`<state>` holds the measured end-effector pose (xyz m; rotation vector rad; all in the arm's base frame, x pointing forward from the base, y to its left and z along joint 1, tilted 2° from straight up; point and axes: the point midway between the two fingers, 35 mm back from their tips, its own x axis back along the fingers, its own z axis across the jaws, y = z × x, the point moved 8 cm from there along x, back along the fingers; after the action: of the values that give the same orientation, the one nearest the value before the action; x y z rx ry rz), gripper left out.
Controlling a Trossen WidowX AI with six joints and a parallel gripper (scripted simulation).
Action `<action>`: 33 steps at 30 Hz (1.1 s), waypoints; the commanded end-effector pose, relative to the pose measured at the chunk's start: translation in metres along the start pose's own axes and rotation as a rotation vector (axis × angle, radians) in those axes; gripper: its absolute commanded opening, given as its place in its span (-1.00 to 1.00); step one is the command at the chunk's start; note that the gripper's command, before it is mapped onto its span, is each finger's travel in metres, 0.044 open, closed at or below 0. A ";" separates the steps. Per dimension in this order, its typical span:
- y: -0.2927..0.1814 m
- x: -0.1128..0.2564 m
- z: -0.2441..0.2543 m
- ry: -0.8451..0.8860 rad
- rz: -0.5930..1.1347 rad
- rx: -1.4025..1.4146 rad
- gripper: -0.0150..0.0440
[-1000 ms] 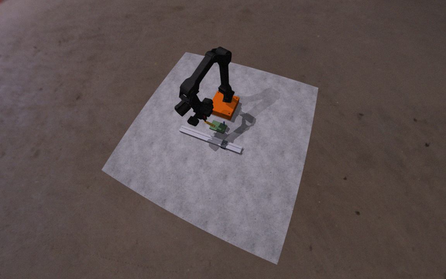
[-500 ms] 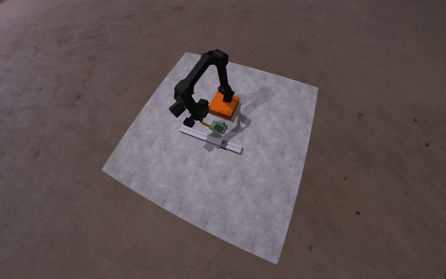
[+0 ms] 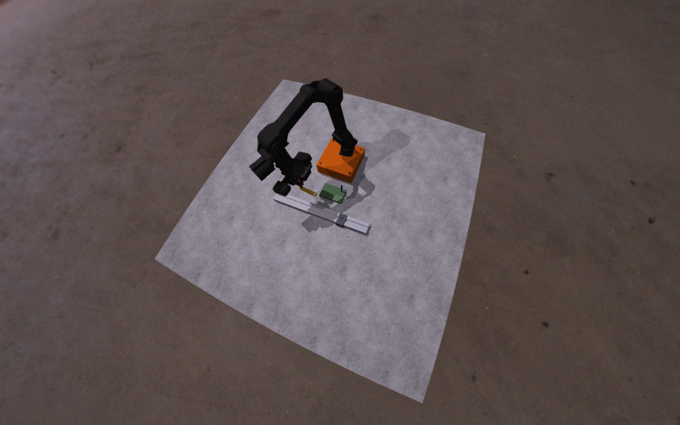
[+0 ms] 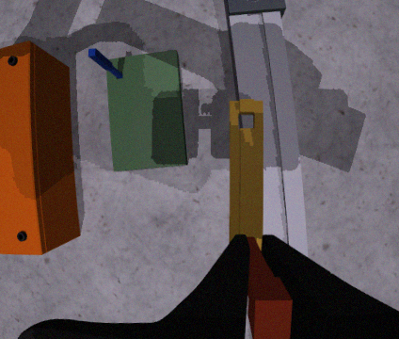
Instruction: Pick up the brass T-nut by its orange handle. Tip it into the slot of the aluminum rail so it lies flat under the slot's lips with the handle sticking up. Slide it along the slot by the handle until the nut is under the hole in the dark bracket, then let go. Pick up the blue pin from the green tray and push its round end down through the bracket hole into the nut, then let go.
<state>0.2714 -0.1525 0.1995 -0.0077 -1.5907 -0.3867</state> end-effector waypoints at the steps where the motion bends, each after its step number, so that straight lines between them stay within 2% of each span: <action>1: -0.007 0.000 -0.005 0.009 0.003 0.006 -1.00; 33: -0.050 0.006 -0.036 0.021 0.005 0.056 -1.00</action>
<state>0.2918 -0.2033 0.1969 0.0292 -1.5889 -0.3436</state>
